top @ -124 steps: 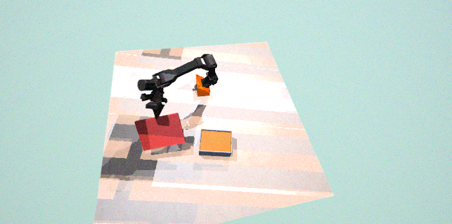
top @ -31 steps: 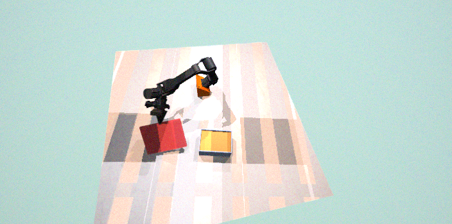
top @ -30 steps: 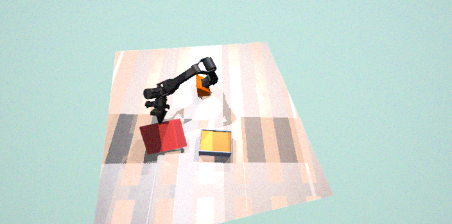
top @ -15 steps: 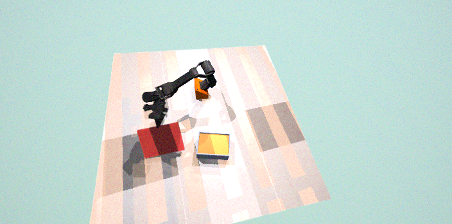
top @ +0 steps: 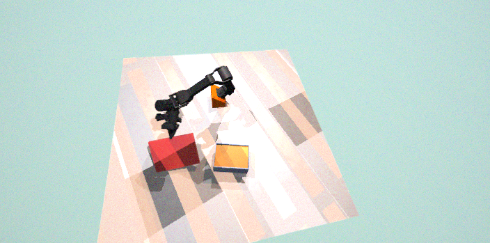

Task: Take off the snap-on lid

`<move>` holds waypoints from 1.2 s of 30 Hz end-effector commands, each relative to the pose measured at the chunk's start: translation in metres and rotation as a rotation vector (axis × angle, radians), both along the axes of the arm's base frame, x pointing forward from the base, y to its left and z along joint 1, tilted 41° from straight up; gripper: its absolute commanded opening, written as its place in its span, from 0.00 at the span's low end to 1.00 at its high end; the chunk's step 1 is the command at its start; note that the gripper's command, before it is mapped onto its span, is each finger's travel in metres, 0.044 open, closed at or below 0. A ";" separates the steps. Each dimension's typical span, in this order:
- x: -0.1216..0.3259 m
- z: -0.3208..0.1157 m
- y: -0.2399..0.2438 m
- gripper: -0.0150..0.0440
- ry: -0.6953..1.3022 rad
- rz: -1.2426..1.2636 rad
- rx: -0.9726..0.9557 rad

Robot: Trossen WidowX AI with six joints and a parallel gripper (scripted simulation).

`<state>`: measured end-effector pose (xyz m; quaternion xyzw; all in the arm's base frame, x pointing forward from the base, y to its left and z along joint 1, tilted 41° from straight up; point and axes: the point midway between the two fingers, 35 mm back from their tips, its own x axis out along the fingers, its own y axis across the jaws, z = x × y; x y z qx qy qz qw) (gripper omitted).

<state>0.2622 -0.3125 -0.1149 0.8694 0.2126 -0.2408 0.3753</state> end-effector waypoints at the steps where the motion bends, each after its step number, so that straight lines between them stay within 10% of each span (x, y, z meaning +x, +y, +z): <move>1: 0.000 -0.008 0.009 0.25 0.011 0.000 0.027; 36: 0.003 -0.030 0.027 0.25 0.010 0.000 0.027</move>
